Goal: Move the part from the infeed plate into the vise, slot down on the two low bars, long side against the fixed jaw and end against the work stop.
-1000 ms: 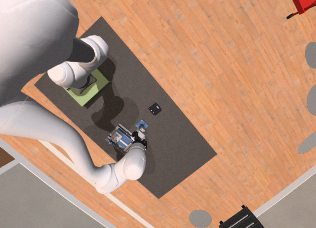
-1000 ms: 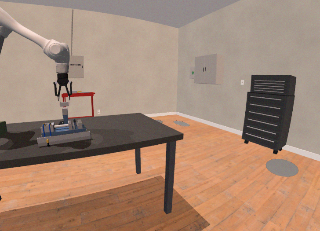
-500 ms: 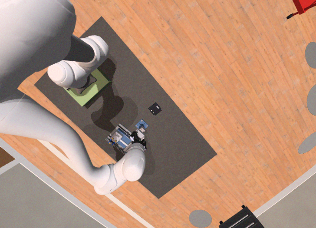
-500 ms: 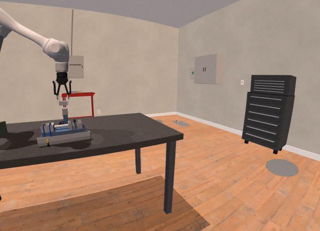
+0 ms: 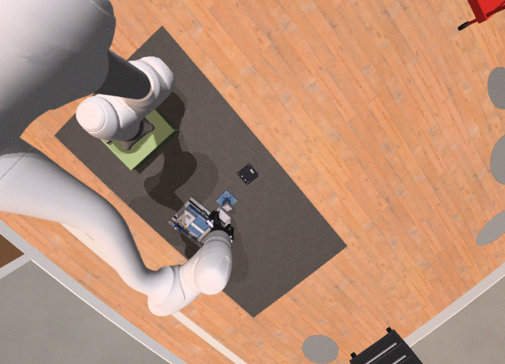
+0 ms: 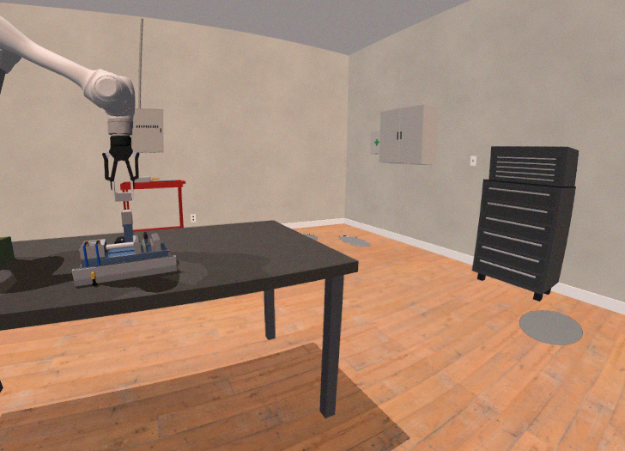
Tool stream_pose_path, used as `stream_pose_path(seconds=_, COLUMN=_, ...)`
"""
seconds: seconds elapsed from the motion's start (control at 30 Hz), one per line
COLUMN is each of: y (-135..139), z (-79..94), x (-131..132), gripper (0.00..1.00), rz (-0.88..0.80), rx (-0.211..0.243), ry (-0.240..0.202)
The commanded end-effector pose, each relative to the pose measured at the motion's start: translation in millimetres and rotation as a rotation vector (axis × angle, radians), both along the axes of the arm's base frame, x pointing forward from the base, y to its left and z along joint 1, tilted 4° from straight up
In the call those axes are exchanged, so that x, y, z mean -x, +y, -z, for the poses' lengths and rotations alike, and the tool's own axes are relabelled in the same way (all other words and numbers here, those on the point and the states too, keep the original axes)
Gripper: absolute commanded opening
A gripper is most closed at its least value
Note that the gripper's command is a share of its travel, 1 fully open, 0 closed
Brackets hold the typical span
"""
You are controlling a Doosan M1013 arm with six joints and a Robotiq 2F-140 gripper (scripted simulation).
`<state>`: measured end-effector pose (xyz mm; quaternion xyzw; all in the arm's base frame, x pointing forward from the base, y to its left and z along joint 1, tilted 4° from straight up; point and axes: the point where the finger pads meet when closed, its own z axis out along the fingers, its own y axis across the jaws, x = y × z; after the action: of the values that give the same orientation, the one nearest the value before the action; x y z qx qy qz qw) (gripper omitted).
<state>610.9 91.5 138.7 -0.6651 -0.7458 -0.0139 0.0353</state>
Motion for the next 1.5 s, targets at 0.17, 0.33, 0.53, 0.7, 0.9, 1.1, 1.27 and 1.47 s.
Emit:
stream_pose_path(seconds=0.17, y=-1.8, z=-13.6, x=-3.6, gripper=0.00, rz=0.001, rx=-0.001, ry=-0.005)
stream_pose_path(seconds=0.33, y=-2.0, z=-16.4, x=-3.7, gripper=0.00, rz=0.001, rx=-0.001, ry=-0.005)
stream_pose_path(seconds=0.53, y=-2.0, z=-17.4, x=-3.7, gripper=0.00, rz=0.001, rx=-0.001, ry=-0.005)
stream_pose_path(seconds=0.7, y=-2.0, z=-17.7, x=-3.7, gripper=0.00, rz=0.001, rx=-0.001, ry=-0.005)
stream_pose_path(seconds=0.9, y=-2.3, z=-17.7, x=-4.0, gripper=0.00, rz=0.000, rx=0.000, ry=-0.006)
stream_pose_path(seconds=1.1, y=-3.2, z=-17.6, x=-4.7, gripper=0.00, rz=-0.002, rx=0.002, ry=-0.008)
stream_pose_path(seconds=1.27, y=-5.9, z=-17.4, x=-6.9, gripper=0.00, rz=-0.010, rx=0.009, ry=-0.015)
stream_pose_path(seconds=1.47, y=-12.2, z=-17.0, x=-12.1, gripper=0.00, rz=-0.028, rx=0.025, ry=-0.029)
